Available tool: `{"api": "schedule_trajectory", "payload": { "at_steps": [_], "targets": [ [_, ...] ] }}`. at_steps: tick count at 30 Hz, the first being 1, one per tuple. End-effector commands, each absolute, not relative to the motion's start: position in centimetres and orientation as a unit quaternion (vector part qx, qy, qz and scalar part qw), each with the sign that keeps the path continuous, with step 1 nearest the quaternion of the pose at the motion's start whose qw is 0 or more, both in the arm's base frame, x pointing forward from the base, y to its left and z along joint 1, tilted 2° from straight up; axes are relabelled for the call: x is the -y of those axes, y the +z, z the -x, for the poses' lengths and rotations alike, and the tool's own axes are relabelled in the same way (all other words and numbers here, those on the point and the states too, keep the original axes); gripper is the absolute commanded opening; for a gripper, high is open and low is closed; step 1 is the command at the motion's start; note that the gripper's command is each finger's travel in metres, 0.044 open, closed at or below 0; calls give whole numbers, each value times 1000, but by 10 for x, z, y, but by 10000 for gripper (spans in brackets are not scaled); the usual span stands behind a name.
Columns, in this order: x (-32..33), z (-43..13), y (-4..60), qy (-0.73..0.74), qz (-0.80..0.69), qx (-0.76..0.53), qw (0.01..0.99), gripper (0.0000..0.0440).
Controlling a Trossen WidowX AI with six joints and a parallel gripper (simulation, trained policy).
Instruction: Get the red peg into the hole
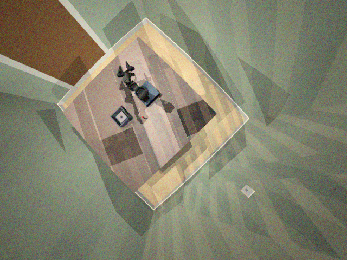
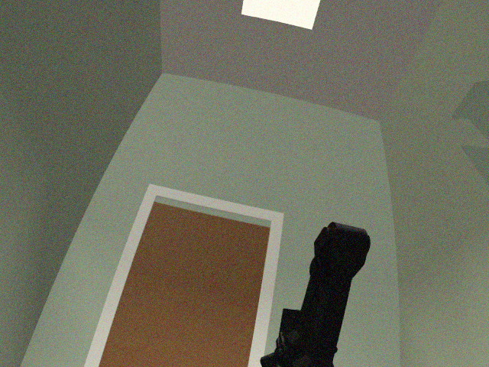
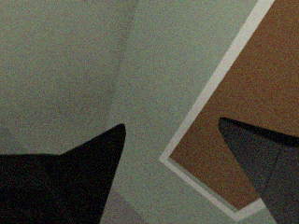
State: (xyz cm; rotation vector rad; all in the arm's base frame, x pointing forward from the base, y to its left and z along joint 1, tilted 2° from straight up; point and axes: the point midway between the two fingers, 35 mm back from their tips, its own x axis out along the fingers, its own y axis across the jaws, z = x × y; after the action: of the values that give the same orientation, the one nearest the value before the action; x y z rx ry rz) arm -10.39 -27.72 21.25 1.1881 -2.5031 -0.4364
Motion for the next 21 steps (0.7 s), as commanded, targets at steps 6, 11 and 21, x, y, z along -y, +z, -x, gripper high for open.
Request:
{"api": "schedule_trajectory", "payload": {
  "at_steps": [6, 11, 21],
  "targets": [
    [299, 64, 213, -159, -481, 845, 174, 440],
    [313, 21, 204, -203, -539, 797, 183, 440],
    [319, -67, 188, -283, -638, 681, 221, 440]
  ]
}}
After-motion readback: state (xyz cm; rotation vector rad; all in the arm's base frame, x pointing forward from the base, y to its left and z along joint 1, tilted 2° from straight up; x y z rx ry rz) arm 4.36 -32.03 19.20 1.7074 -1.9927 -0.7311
